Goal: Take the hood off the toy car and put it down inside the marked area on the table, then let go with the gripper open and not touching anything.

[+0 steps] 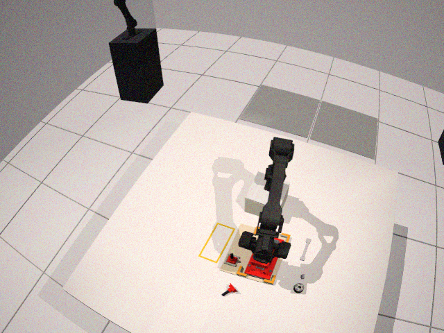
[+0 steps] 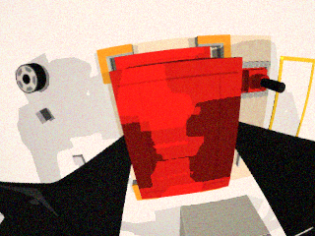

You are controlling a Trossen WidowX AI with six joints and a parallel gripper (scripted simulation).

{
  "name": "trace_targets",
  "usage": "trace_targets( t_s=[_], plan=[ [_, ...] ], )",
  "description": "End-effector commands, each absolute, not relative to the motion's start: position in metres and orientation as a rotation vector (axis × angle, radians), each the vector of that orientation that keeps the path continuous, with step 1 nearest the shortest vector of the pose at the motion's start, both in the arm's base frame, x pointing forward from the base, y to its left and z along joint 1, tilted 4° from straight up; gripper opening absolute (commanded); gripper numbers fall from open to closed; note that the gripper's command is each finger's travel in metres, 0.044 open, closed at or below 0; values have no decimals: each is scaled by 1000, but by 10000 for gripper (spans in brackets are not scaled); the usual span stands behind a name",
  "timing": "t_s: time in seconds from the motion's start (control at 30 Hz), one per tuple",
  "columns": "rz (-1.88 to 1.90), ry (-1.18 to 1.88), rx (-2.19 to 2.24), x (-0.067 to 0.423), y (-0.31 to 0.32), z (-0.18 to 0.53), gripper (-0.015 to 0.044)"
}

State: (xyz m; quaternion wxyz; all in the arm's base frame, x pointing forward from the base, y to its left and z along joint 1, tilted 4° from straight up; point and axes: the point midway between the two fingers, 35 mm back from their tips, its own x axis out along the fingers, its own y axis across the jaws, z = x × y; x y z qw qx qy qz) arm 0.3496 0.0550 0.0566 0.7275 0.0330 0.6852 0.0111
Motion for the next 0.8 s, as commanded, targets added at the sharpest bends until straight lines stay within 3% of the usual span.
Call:
trace_targets(
  t_s=[0.0,0.77],
  plan=[
    [24,1516,72,349,51,54,0],
    [15,1518,60,331,-79,50,0]
  ],
)
